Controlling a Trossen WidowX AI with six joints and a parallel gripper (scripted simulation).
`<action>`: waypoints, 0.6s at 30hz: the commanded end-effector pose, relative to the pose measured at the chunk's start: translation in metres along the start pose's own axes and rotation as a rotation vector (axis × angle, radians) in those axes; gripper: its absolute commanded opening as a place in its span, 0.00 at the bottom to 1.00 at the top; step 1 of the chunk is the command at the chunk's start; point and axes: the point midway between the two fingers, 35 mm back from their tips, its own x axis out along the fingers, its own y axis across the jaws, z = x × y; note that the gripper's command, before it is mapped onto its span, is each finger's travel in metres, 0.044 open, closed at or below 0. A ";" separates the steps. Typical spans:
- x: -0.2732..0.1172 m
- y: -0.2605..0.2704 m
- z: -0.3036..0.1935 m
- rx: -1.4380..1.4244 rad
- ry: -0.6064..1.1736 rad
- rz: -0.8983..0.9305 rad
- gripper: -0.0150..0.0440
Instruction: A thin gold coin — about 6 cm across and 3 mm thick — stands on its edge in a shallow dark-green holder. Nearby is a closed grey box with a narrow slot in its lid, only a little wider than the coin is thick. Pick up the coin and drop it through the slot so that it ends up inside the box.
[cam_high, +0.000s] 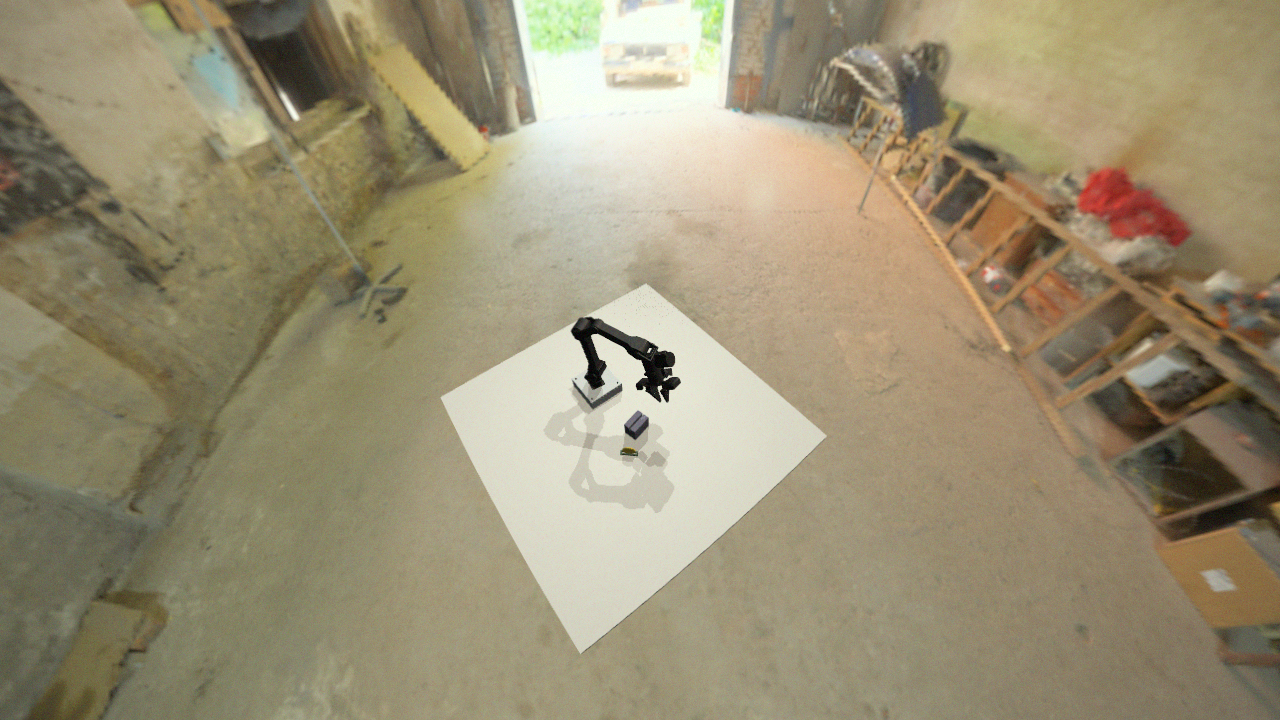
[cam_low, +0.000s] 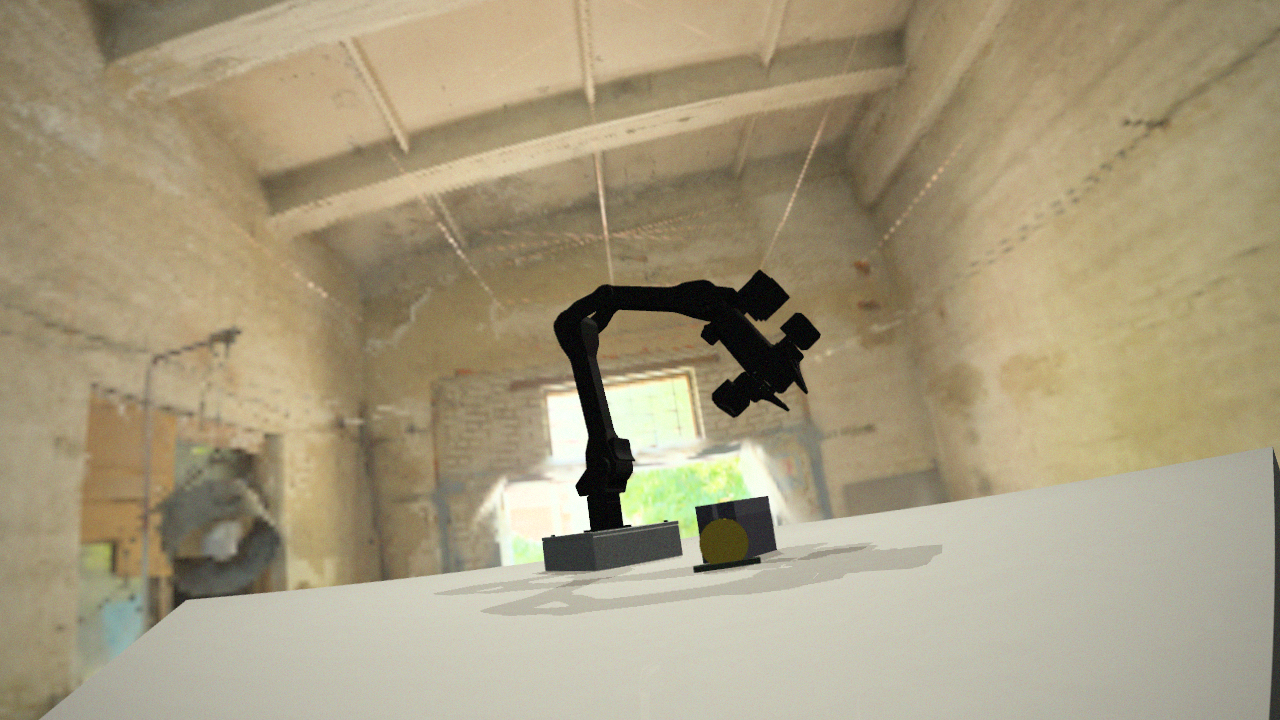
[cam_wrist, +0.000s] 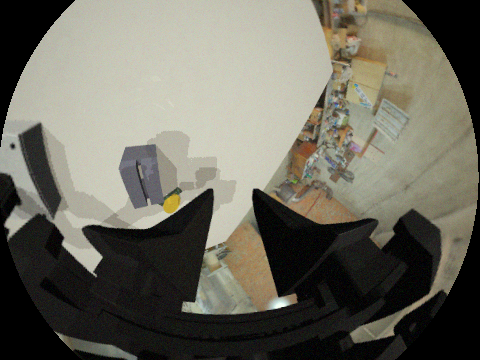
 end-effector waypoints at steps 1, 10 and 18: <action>0.033 0.012 -0.047 0.263 0.016 0.182 0.53; 0.080 0.069 -0.149 0.919 0.056 0.561 0.53; 0.088 0.092 -0.179 1.110 0.067 0.655 0.53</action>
